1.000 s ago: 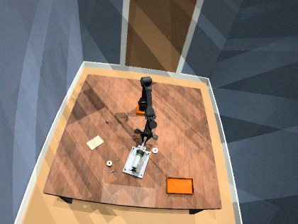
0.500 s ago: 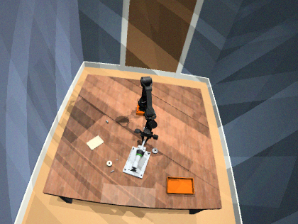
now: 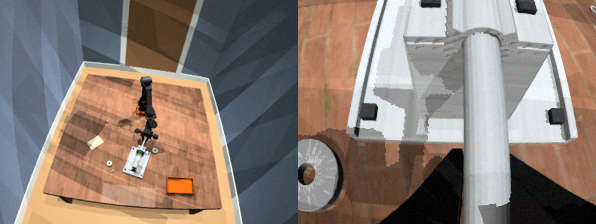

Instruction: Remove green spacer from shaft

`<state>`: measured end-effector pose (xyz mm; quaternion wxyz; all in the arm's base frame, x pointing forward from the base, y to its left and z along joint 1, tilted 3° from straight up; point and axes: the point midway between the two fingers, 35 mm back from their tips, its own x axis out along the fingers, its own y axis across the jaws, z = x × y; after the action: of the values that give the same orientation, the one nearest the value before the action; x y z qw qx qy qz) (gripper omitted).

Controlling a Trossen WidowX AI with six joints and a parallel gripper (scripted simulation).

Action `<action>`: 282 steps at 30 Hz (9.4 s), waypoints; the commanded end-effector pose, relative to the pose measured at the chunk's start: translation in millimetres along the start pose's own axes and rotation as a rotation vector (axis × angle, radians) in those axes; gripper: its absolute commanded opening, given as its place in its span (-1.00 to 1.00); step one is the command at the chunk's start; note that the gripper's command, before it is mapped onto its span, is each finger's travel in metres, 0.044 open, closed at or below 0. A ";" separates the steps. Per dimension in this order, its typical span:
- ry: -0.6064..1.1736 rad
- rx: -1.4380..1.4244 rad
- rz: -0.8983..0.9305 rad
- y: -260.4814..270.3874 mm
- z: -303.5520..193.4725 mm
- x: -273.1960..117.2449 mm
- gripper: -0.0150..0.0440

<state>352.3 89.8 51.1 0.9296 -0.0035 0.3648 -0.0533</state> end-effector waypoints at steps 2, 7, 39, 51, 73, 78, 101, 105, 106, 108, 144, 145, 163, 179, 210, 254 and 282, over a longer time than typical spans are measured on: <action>0.000 0.006 -0.003 -0.5 -1.0 -0.8 -0.49; 0.000 0.006 -0.003 -0.5 -1.4 -1.2 -0.49; 0.000 0.006 -0.003 -0.5 -4.3 -3.9 -0.49; 0.000 0.006 -0.003 -0.5 -5.3 -4.9 -0.49; 0.001 0.006 -0.003 -0.4 -7.2 -6.8 -0.49; 0.001 0.006 -0.003 -0.4 -7.7 -7.2 -0.49; 0.001 0.006 -0.003 -0.4 -9.7 -9.2 -0.49; 0.001 0.006 -0.003 -0.4 -10.0 -9.5 -0.49; 0.001 0.006 -0.003 -0.4 -10.1 -9.6 -0.49; 0.001 0.006 -0.003 -0.4 -10.3 -9.8 -0.49; 0.001 0.006 -0.003 -0.3 -13.5 -12.8 -0.49; 0.001 0.006 -0.003 -0.3 -13.5 -12.9 -0.49; 0.002 0.006 -0.003 -0.3 -15.1 -14.5 -0.49; 0.002 0.006 -0.003 -0.3 -16.5 -15.8 -0.49; 0.002 0.006 -0.003 -0.3 -19.2 -18.5 -0.49; 0.002 0.006 -0.003 -0.2 -23.1 -22.2 -0.49; 0.003 0.006 -0.002 -0.2 -25.5 -24.6 -0.49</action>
<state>318.6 93.5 50.0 0.9295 -0.0030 0.3648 -0.0536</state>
